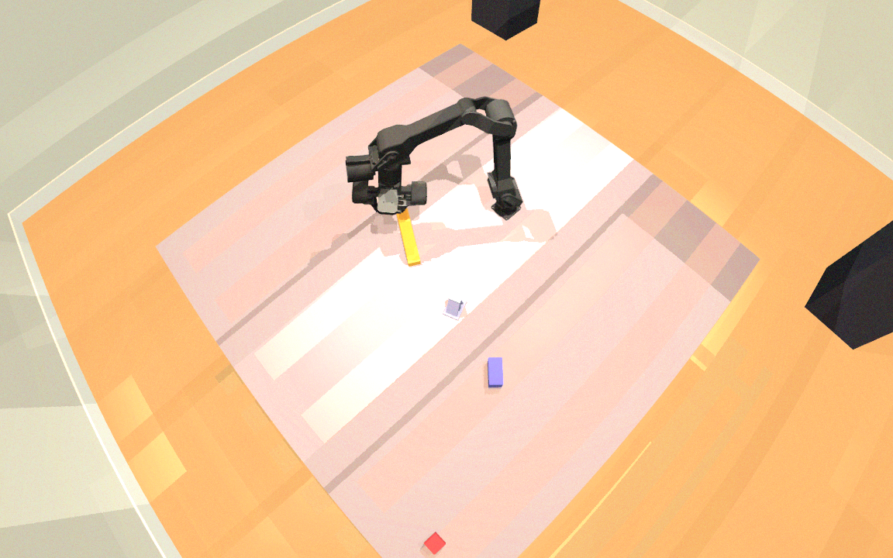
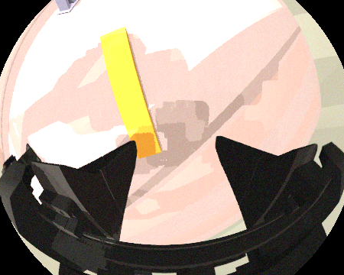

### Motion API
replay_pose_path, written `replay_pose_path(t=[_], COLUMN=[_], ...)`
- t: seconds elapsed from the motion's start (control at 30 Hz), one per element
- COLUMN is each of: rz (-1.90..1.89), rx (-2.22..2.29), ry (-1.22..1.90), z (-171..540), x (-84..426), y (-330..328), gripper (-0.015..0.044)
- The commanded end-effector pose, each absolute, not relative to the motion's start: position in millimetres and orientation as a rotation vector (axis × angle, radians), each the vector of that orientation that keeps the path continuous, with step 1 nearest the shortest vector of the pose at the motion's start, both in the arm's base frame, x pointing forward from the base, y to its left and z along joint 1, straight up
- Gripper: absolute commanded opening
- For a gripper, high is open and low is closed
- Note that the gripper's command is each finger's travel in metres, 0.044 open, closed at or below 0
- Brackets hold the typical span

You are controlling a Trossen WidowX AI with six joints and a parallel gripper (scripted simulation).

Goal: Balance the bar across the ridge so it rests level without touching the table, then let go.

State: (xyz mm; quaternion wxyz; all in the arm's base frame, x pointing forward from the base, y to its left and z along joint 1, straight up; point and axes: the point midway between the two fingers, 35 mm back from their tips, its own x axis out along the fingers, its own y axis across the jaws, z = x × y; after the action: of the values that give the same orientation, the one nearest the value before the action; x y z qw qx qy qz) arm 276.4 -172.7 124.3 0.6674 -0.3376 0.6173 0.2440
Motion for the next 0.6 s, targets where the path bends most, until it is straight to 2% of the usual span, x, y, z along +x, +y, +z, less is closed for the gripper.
replay_pose_path(t=[0.0, 0.3, 0.57], rz=[0.729, 0.800, 0.800], rx=[-0.820, -0.841, -0.841], ry=[1.396, 1.394, 1.394], z=[120.3, 115.1, 74.9], x=[263.3, 258.3, 259.0], y=[-151.0, -143.0, -143.4], gripper=[0.0315, 0.0315, 0.0315])
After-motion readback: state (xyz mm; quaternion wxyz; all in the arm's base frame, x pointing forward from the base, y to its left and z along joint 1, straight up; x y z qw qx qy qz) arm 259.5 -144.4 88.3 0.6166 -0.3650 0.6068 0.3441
